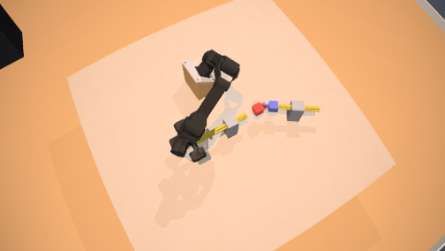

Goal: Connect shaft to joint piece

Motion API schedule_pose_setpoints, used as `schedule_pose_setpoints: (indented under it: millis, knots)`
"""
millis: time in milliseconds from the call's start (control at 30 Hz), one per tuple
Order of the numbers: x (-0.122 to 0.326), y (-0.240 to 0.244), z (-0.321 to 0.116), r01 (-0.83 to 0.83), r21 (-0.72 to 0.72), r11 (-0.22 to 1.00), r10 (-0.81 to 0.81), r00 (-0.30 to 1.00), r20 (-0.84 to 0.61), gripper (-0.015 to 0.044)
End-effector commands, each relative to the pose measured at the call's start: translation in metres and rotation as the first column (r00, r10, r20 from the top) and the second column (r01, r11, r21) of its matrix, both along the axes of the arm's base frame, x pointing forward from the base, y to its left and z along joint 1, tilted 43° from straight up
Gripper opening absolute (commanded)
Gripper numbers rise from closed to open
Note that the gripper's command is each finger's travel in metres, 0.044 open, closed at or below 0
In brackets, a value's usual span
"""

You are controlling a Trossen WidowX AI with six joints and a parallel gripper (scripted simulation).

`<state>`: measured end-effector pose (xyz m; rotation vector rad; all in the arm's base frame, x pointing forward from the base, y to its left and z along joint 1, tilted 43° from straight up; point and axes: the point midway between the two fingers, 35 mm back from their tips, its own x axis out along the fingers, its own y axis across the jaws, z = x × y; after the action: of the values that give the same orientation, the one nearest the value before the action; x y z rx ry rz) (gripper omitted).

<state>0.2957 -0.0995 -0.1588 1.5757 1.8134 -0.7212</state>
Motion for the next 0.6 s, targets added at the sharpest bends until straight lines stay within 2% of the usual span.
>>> schedule_pose_setpoints:
  millis: [0, 367, 567]
  knots:
    - [-0.0019, 0.0022, -0.0012, 0.008, 0.006, 1.000, -0.008, 1.000, -0.005, 0.0387]
    - [-0.0019, 0.0022, -0.0012, 0.008, 0.006, 1.000, -0.008, 1.000, -0.005, 0.0102]
    - [-0.0019, 0.0022, -0.0012, 0.008, 0.006, 1.000, -0.008, 1.000, -0.005, 0.0102]
